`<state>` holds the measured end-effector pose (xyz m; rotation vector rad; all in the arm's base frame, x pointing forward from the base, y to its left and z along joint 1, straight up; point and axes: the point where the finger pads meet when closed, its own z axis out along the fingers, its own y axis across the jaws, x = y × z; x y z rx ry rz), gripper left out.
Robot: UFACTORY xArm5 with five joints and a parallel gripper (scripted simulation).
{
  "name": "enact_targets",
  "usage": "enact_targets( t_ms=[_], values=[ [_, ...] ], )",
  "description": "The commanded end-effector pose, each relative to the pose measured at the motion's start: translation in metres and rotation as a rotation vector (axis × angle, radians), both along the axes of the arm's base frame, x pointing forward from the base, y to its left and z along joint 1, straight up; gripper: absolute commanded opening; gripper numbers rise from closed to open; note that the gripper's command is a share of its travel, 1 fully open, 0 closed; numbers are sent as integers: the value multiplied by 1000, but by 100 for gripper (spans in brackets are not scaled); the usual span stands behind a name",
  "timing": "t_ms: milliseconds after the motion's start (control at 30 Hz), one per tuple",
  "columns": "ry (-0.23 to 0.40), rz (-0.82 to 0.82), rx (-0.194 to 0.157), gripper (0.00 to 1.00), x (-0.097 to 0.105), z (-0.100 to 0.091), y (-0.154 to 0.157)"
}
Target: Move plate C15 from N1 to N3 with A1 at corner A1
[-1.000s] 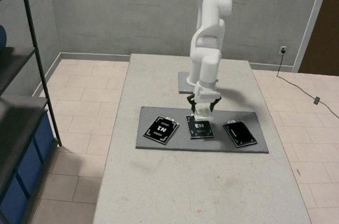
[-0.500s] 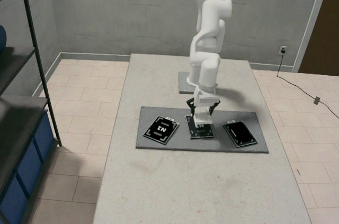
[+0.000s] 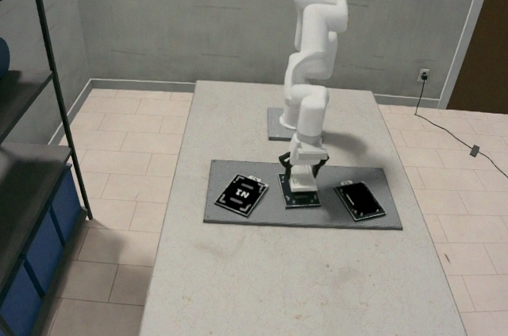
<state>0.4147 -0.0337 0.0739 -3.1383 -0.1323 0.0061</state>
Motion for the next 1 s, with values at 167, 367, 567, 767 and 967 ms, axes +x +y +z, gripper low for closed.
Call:
enact_targets(
  t_ms=[167,367,567,767,967],
  values=[
    [-5,0,7,0,2,-14,0],
    [-5,0,7,0,2,-24,0],
    [-5,0,7,0,2,-31,0],
    [-5,0,7,0,2,-33,0],
    [-5,0,7,0,2,-33,0]
  ],
)
